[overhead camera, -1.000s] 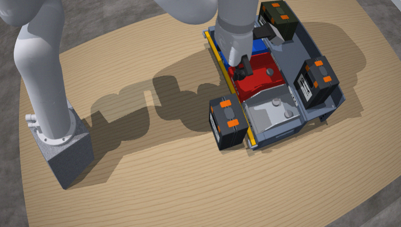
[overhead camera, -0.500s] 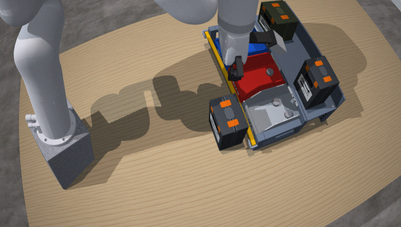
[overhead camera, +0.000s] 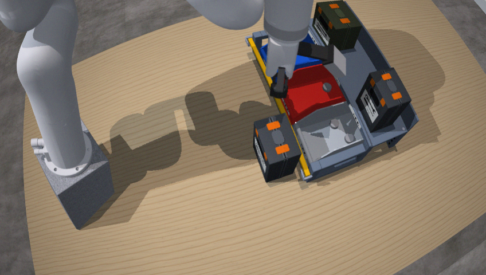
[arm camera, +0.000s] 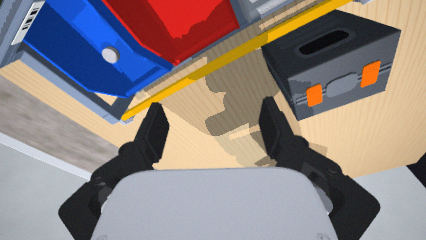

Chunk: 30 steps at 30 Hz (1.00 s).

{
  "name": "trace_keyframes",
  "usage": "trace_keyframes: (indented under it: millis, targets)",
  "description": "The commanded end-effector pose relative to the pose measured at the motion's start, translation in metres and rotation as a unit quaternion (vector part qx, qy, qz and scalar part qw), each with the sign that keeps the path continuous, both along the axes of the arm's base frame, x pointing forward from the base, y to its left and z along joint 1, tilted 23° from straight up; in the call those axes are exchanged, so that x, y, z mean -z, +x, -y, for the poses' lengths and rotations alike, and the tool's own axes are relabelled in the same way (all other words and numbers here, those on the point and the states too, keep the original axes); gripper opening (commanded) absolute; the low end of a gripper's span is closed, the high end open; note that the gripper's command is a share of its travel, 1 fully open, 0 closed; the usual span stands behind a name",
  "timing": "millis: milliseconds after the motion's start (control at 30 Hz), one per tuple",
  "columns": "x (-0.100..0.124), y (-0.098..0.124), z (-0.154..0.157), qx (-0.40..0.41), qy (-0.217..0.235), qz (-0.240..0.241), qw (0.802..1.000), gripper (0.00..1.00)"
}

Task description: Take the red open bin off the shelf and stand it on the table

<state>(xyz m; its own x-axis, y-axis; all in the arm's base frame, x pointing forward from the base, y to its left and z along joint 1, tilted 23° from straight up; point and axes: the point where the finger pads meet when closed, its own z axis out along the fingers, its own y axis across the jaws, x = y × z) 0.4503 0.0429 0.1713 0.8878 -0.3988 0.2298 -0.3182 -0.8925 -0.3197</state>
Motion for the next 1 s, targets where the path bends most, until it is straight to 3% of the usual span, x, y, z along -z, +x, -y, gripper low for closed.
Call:
trace_keyframes:
  millis: [0,67,233,633,800,967]
  targets:
    - [-0.0015,0.0009,0.0002,0.001,0.000,0.001,1.000,1.00]
    - [-0.0015,0.0009,0.0002,0.001,0.000,0.001,1.000,1.00]
    - [-0.0014,0.0009,0.0002,0.120,0.043,-0.026,0.992,1.00]
    - [-0.0014,0.0009,0.0002,0.120,0.043,-0.026,0.992,1.00]
    - [-0.0014,0.0009,0.0002,0.237,0.086,-0.053,0.966,1.00]
    - [-0.0014,0.0009,0.0002,0.237,0.086,-0.053,0.966,1.00]
